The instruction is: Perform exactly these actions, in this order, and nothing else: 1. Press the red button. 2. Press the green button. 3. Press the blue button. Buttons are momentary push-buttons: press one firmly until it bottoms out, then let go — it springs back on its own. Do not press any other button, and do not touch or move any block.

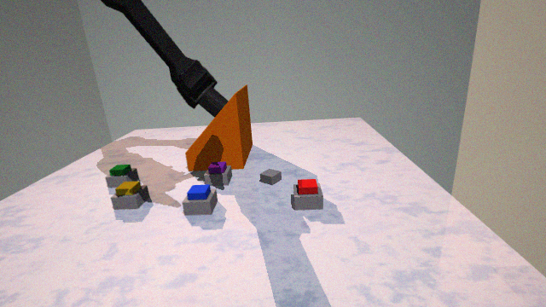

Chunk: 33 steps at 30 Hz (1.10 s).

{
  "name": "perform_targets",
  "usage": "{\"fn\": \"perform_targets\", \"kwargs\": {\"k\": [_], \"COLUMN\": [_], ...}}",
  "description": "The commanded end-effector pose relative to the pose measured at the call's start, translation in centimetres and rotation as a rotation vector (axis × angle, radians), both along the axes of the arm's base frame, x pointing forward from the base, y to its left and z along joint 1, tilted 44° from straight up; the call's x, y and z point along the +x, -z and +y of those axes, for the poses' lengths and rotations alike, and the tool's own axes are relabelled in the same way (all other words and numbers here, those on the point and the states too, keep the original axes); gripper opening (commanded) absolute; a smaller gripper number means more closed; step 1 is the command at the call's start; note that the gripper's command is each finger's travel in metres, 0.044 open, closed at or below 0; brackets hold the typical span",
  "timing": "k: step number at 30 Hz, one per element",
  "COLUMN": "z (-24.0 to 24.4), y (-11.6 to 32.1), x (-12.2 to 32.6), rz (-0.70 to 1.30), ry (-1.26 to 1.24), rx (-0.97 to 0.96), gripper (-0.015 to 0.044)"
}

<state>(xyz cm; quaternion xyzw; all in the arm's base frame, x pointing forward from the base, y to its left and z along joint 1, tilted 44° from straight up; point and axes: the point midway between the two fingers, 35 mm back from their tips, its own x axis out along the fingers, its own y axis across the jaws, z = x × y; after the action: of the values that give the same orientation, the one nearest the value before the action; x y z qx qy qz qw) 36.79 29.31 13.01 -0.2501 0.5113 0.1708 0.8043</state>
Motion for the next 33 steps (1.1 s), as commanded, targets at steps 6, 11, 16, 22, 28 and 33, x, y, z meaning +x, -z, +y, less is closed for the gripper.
{"fn": "perform_targets", "kwargs": {"k": [6, 11, 16, 22, 28, 33], "z": [-3.5, -7.4, -8.0, -10.1, -12.2, -12.2], "y": [15.6, 22.7, 23.4, 25.7, 27.8, 27.8], "x": [-4.9, -9.0, -9.5, -9.1, -8.9, -8.9], "rz": [0.163, 0.128, 0.117, 0.116, 0.115, 0.115], "ry": [0.394, 0.589, 0.609, 0.609, 0.61, 0.61], "rx": [-0.336, -0.576, -0.605, -0.605, -0.606, -0.606], "gripper": [0.04, 0.04, 0.04, 0.0321, 0.0164, 0.0032]}}
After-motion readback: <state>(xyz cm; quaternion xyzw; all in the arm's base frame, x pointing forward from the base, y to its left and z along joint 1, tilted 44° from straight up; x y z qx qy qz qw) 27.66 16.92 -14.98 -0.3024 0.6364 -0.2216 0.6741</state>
